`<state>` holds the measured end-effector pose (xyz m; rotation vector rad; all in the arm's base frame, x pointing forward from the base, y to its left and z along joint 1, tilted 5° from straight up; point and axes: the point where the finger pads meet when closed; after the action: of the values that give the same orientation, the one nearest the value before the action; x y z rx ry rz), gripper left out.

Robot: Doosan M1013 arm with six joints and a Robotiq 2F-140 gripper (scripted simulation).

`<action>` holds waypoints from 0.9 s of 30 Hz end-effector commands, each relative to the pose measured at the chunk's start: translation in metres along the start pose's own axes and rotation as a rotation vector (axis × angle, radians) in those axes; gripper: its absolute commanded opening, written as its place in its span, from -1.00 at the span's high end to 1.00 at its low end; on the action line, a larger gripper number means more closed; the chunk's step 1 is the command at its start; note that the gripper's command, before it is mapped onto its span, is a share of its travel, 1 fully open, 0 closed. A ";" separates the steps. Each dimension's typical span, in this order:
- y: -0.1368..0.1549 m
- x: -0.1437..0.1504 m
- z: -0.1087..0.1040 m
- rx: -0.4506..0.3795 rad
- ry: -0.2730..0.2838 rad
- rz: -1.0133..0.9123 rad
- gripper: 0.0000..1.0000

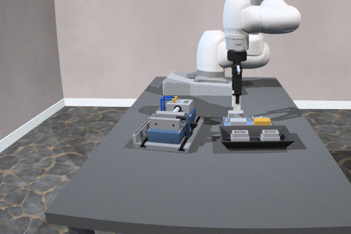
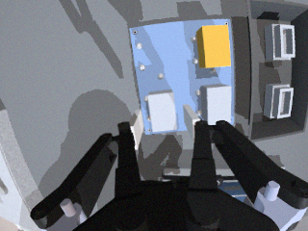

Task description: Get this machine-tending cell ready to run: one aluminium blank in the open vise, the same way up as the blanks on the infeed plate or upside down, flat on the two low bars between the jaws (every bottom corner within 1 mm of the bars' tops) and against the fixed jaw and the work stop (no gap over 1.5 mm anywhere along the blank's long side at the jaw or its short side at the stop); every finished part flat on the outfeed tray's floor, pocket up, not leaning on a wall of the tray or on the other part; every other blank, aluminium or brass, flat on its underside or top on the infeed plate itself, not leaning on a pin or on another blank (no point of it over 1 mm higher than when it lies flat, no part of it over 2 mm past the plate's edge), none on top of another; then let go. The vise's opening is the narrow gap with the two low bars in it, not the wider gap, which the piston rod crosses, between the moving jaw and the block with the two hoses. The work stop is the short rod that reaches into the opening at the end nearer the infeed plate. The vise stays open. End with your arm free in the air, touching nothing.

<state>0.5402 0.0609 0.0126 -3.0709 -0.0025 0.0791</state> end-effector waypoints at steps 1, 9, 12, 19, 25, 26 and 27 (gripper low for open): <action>0.000 0.000 0.002 0.000 0.000 0.000 0.20; 0.000 0.000 0.006 0.000 0.000 0.000 0.20; 0.000 0.000 0.006 0.000 0.000 0.000 0.20; 0.000 0.000 0.006 0.000 0.000 0.000 0.20; 0.000 0.000 0.006 0.000 0.000 0.000 0.20; 0.000 0.000 0.006 0.000 0.000 0.000 0.20; 0.000 0.000 0.006 0.000 0.000 0.000 0.20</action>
<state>0.5400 0.0614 0.0065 -3.0707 -0.0025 0.0795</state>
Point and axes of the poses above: the point where the finger pads meet when closed, its own z axis out along the fingers, its own x axis across the jaws, y = z × x, and after that the axes turned 3 degrees about -z, right-handed
